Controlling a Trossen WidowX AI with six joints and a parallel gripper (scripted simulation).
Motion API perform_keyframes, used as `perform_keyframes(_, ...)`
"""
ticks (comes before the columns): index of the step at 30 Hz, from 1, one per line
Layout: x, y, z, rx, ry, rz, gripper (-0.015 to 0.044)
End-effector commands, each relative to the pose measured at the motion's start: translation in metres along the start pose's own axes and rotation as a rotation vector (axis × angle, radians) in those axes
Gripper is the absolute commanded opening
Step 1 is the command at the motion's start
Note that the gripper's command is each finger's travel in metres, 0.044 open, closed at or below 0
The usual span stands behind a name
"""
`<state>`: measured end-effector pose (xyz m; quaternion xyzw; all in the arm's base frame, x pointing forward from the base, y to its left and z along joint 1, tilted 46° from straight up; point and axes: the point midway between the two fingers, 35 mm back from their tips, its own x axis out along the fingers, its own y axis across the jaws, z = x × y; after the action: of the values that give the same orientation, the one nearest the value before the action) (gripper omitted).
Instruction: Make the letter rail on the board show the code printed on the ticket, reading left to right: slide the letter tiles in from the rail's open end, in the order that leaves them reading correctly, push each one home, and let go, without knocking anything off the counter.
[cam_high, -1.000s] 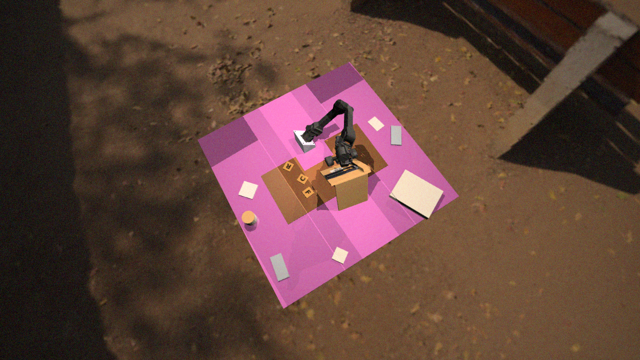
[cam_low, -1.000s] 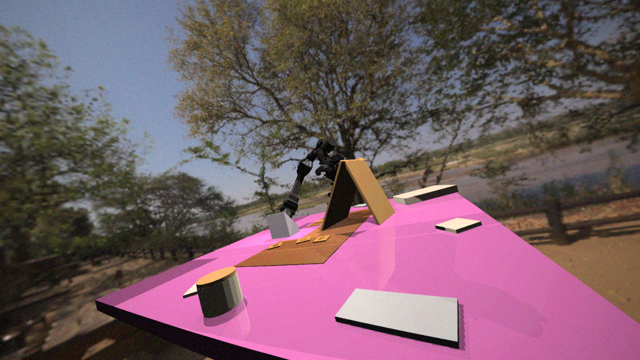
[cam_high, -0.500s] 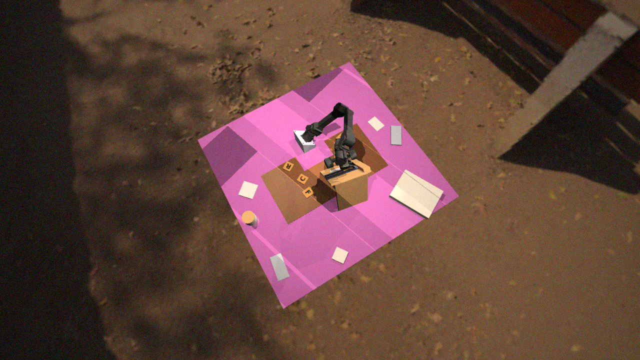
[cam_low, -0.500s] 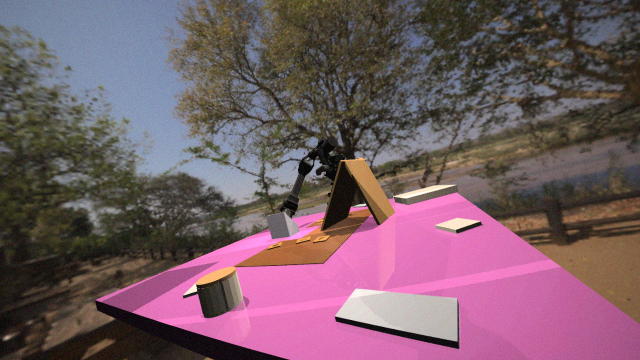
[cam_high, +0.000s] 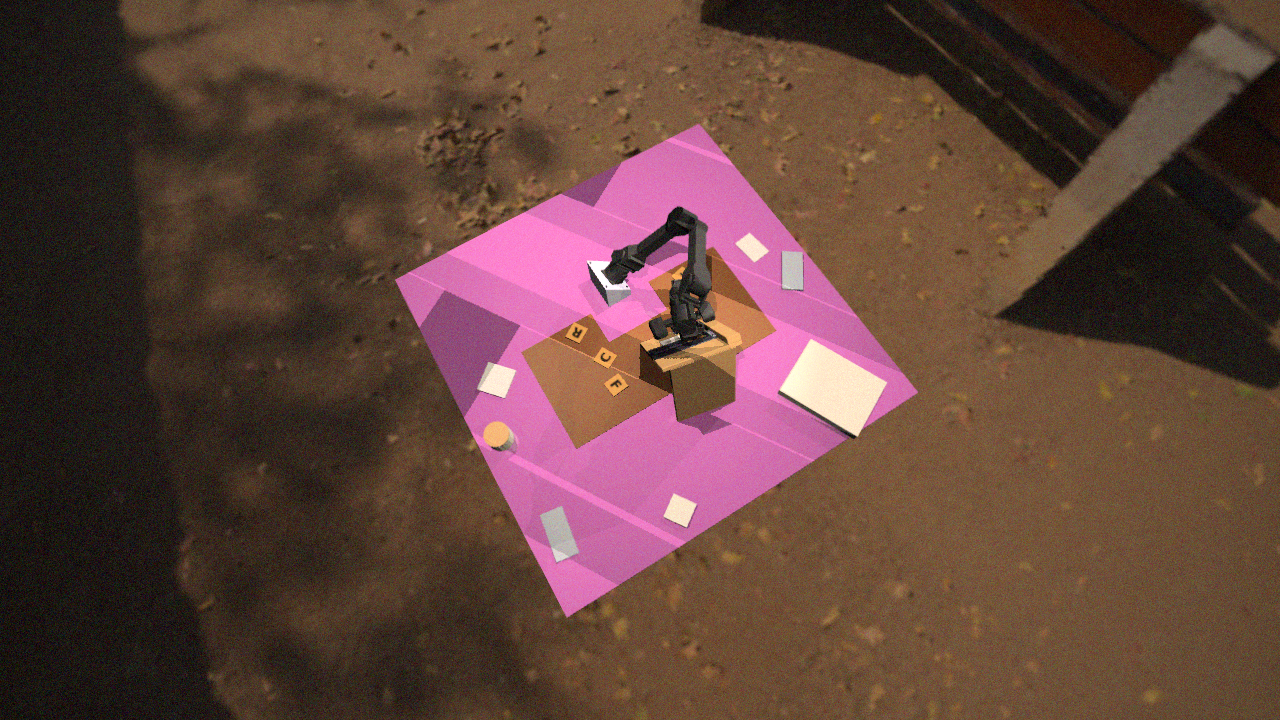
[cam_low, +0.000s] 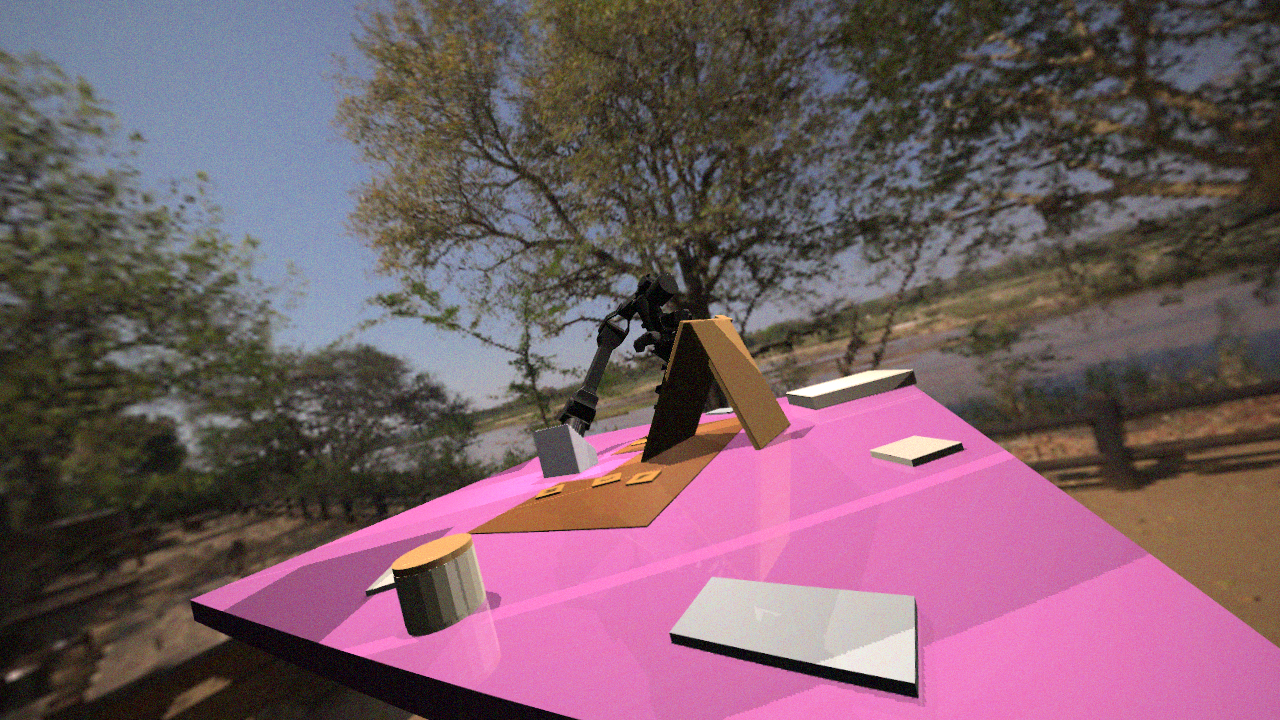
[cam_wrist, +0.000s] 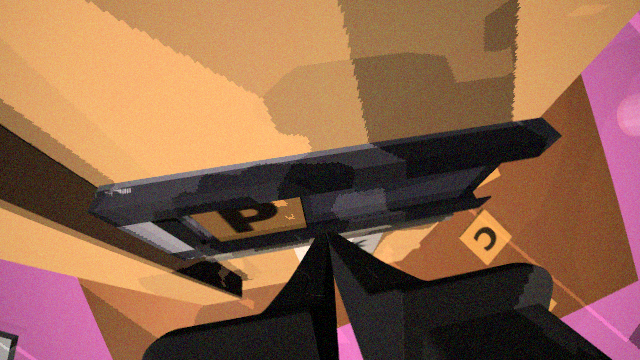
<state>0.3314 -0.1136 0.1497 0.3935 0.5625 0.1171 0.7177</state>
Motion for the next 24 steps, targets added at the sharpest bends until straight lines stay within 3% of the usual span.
perform_keyframes(1, 0.0019, 0.0003, 0.0018, 0.003, 0.0, 0.004, 0.0)
perform_keyframes(24, 0.0101, 0.0011, 0.0097, 0.002, -0.001, 0.004, 0.0)
